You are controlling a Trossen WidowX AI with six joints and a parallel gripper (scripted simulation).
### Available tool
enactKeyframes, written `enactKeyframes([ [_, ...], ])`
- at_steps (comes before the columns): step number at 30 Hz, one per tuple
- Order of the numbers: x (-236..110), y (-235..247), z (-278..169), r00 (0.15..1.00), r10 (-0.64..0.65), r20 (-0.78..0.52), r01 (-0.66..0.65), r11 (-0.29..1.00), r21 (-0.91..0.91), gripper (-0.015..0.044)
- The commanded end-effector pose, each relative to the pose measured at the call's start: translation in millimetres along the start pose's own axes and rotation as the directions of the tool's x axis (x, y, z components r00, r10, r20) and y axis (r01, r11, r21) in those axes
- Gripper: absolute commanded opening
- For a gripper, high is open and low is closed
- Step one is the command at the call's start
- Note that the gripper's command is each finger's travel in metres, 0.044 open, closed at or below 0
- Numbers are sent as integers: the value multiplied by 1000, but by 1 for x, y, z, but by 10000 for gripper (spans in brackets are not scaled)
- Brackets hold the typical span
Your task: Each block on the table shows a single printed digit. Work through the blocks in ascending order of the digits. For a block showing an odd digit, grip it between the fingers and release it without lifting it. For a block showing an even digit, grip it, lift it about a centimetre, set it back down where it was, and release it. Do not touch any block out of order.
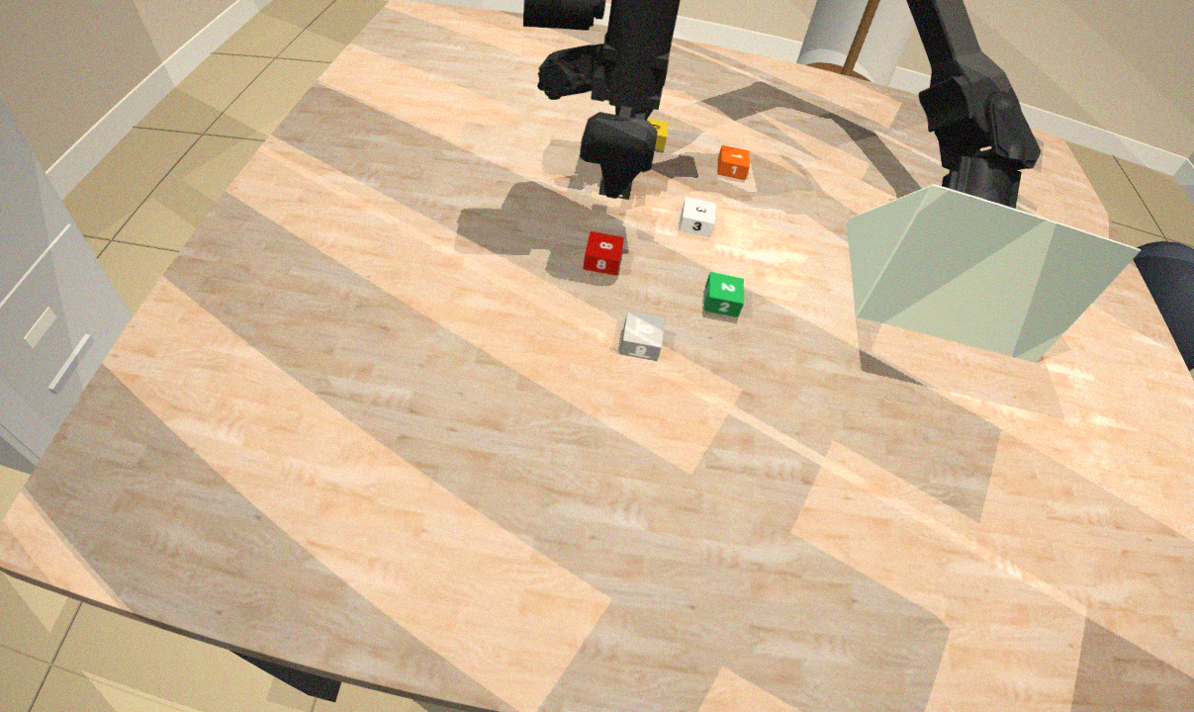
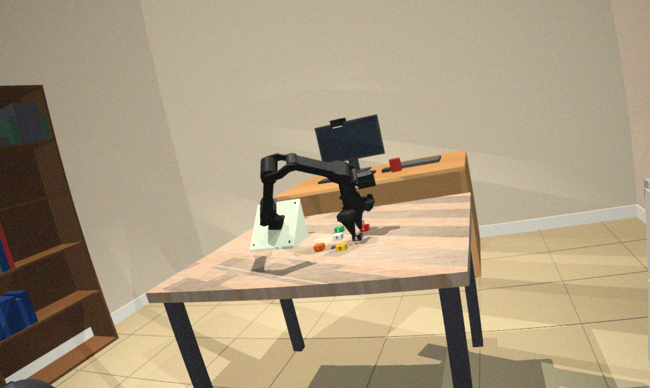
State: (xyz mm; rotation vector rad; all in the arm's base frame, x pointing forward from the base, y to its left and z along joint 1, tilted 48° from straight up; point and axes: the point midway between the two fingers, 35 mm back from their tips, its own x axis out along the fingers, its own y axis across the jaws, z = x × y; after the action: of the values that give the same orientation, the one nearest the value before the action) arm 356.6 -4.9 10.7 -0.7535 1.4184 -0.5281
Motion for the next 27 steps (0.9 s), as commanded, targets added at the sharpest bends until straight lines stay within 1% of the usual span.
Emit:
enactKeyframes([
  [1, 7, -1, -1, 1000, -5, -3, 5, 1000, -7, 400],
  [9, 17, -1, -2, 1000, -6, -3, 6, 1000, -7, 400],
  [19, 17, -1, -2, 1000, -6, -3, 6, 1000, -7, 138],
  [20, 17, -1, -2, 1000, -6, -3, 6, 1000, -7, 120],
  [27, 17, -1, -2, 1000, -6, -3, 6, 1000, -7, 120],
])
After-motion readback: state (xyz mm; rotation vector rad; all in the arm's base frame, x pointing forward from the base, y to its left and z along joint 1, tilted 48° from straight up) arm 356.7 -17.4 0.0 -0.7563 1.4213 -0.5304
